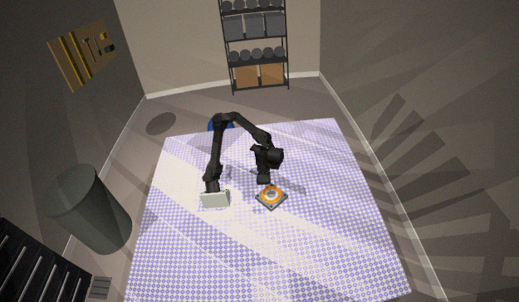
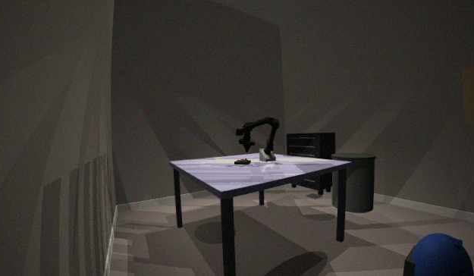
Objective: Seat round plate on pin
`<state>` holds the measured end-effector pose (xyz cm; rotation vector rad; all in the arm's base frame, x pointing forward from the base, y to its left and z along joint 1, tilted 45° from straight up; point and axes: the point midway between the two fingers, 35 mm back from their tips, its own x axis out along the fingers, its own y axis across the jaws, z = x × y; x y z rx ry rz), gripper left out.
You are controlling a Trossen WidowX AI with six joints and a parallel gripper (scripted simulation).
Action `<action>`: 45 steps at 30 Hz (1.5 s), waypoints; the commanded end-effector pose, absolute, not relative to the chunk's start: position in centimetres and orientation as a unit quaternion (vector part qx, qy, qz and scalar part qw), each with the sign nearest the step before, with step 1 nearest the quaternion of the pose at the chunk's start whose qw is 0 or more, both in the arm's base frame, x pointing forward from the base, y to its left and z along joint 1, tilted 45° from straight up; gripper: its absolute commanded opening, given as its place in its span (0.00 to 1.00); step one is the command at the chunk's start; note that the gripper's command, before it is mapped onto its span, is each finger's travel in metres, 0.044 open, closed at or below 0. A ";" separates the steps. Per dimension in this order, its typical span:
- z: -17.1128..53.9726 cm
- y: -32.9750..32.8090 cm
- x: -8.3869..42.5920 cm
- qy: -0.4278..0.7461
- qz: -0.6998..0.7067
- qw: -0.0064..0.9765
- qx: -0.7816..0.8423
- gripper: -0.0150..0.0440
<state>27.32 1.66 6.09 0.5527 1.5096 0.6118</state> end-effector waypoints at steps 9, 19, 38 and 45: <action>5.0 3.4 26.8 0.663 0.309 0.642 0.228 0.25; 2.1 6.3 26.6 0.663 0.310 0.642 0.229 0.25; 2.7 7.1 28.4 0.662 0.311 0.642 0.229 0.25; 2.8 7.2 29.3 0.662 0.311 0.642 0.229 0.25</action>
